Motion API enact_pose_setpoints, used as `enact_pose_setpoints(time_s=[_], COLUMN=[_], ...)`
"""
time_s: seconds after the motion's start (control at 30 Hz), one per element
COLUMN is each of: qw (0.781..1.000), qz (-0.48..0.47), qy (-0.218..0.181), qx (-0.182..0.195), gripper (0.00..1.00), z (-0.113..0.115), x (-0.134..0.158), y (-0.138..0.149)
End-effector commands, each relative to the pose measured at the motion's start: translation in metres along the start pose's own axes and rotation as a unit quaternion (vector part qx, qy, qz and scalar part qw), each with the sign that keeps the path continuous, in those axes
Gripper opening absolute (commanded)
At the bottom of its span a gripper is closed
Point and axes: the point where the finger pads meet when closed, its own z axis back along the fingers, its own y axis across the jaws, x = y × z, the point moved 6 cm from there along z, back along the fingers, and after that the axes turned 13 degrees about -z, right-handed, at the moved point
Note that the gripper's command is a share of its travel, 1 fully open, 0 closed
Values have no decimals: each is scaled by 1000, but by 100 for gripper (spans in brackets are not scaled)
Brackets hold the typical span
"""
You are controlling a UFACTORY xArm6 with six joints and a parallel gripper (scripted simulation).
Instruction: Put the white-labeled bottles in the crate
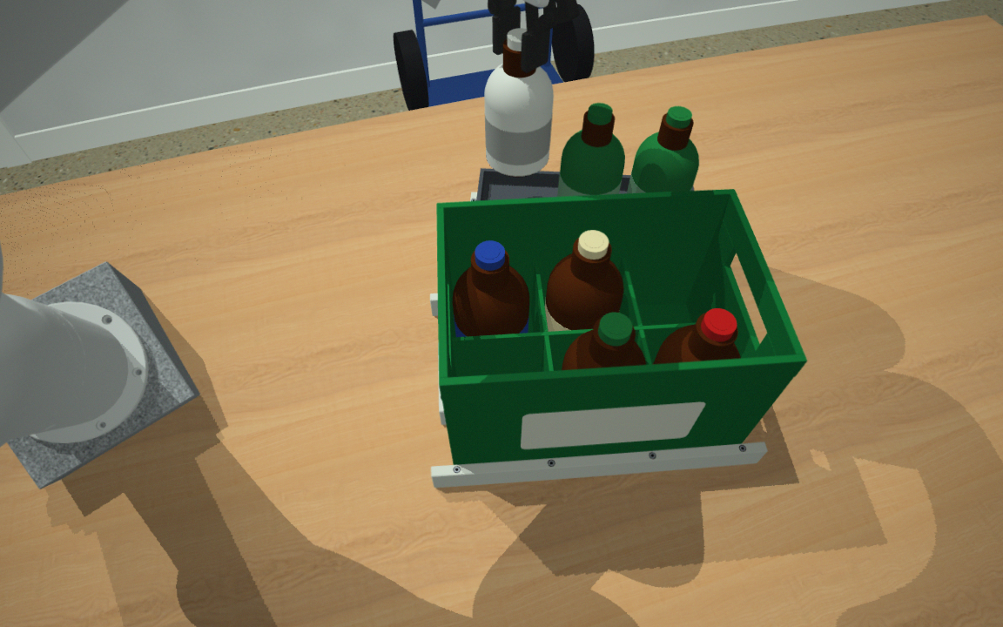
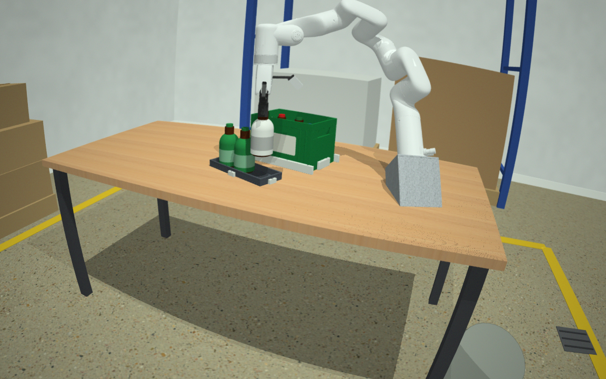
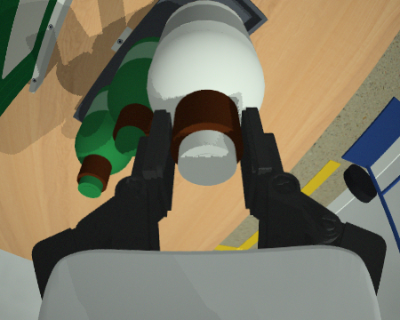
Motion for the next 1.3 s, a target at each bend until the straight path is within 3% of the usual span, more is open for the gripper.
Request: enact_pose_setpoints(time_s=[0.0, 1.27], qw=[1000, 1000], qz=[-1, -1], qy=[-2, -2], qx=[1, 1], gripper=[0, 0], z=[2, 27], x=[1, 1], y=[0, 0])
